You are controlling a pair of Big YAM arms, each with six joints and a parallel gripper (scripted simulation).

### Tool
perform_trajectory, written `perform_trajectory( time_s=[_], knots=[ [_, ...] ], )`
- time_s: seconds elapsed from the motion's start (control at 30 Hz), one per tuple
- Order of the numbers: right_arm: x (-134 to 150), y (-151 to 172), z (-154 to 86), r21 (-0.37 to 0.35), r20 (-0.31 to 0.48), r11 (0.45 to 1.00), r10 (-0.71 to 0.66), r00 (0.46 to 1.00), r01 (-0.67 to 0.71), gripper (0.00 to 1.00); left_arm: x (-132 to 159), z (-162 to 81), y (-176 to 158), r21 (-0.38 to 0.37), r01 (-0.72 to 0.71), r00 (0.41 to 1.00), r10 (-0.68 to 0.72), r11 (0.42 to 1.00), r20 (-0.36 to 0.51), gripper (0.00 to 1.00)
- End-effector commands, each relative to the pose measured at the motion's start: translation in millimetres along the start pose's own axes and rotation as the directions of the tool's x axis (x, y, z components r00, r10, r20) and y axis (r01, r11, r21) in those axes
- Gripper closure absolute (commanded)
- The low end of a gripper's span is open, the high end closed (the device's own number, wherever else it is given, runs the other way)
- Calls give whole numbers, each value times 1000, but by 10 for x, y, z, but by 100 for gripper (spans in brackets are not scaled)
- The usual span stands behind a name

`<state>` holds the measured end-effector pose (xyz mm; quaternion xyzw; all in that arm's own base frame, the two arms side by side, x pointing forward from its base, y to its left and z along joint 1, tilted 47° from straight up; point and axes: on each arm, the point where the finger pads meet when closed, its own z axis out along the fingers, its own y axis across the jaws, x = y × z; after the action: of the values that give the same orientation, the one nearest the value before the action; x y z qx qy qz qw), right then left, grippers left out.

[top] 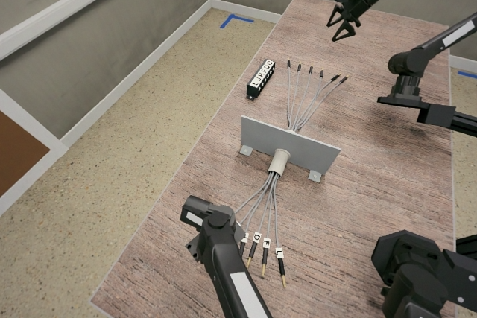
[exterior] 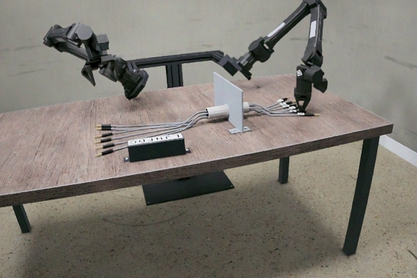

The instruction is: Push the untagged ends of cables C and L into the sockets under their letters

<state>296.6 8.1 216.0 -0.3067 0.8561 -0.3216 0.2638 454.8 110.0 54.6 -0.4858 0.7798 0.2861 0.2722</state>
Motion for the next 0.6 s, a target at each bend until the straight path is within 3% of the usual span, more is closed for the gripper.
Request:
perform_trajectory(
  time_s=[0.0, 0.43, 0.47, 0.5, 0.57],
  knots=[
    [-87, -111, -77, 12, 21, 999, 31, 999, -32, 0, -40, -3, -15, 5, 6, 1000, -6, 1000, 3, 78],
    [-87, -111, -77, 12, 21, 999, 31, 999, -32, 0, 13, 41, -36, 2, 3, 1000, -3, 1000, 1, 95],
    [-87, -111, -77, 12, 21, 999, 31, 999, -32, 0, 13, 41, -36, 2, 3, 1000, -3, 1000, 1, 100],
    [-87, -111, -77, 12, 21, 999, 31, 999, -32, 0, -29, -3, -17, 5, 6, 1000, -6, 1000, 3, 95],
    [-87, -111, -77, 12, 21, 999, 31, 999, -32, 0, -29, -3, -17, 5, 6, 1000, -6, 1000, 3, 95]
  ],
)
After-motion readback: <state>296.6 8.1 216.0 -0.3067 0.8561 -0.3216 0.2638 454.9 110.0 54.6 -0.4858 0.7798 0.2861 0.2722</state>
